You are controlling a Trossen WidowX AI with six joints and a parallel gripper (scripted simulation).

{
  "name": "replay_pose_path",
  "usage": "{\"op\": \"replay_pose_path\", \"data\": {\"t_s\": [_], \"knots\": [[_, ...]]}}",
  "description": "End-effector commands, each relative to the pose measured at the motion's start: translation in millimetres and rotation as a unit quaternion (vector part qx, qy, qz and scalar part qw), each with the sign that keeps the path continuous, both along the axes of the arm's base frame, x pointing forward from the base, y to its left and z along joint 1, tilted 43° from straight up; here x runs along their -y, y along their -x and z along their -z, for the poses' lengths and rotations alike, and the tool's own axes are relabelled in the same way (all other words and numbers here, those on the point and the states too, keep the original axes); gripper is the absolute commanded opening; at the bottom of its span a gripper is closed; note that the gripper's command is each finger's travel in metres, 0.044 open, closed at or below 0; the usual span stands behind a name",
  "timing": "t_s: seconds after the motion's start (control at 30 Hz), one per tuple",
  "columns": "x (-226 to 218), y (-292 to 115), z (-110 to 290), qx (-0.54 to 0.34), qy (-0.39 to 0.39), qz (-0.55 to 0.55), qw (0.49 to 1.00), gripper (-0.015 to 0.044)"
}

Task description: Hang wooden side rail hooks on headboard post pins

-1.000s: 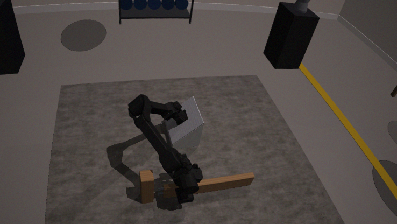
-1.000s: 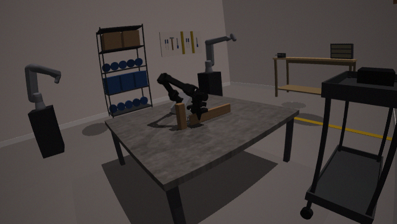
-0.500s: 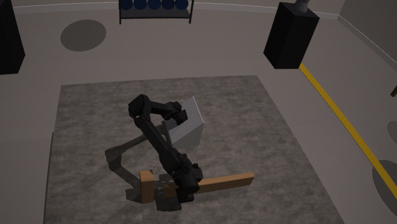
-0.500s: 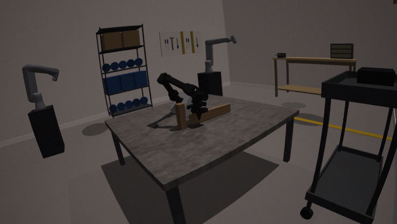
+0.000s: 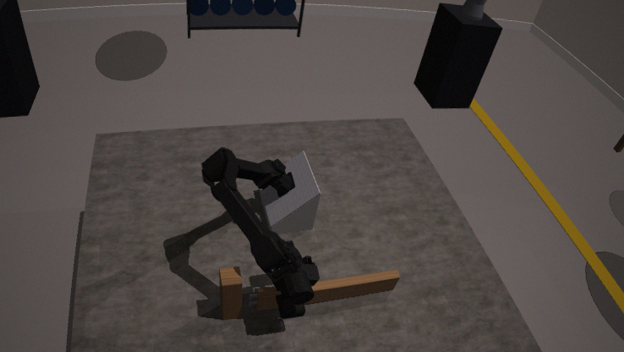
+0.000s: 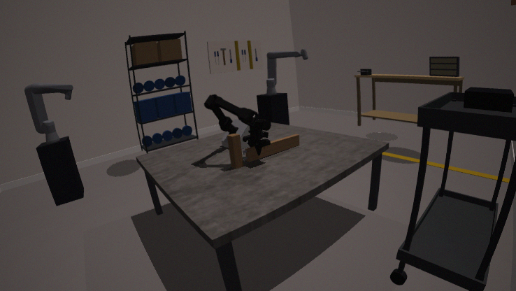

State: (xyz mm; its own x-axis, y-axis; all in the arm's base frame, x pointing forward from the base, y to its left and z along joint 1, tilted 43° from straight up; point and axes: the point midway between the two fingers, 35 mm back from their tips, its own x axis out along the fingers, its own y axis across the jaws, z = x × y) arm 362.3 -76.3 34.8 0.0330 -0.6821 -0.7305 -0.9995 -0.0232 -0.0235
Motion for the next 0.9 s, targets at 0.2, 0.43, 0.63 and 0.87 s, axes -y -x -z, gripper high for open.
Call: {"op": "replay_pose_path", "data": {"t_s": [0.2, 0.43, 0.63, 0.87], "knots": [[-5.0, -1.4, -5.0, 0.002, 0.000, -0.006, 1.000, 0.0000], [-5.8, -1.3, -5.9, 0.002, 0.000, -0.006, 1.000, 0.0000], [-6.5, -1.3, -6.6, 0.002, 0.000, -0.006, 1.000, 0.0000], [-7.3, -1.2, -7.4, 0.002, 0.000, -0.006, 1.000, 0.0000]]}}
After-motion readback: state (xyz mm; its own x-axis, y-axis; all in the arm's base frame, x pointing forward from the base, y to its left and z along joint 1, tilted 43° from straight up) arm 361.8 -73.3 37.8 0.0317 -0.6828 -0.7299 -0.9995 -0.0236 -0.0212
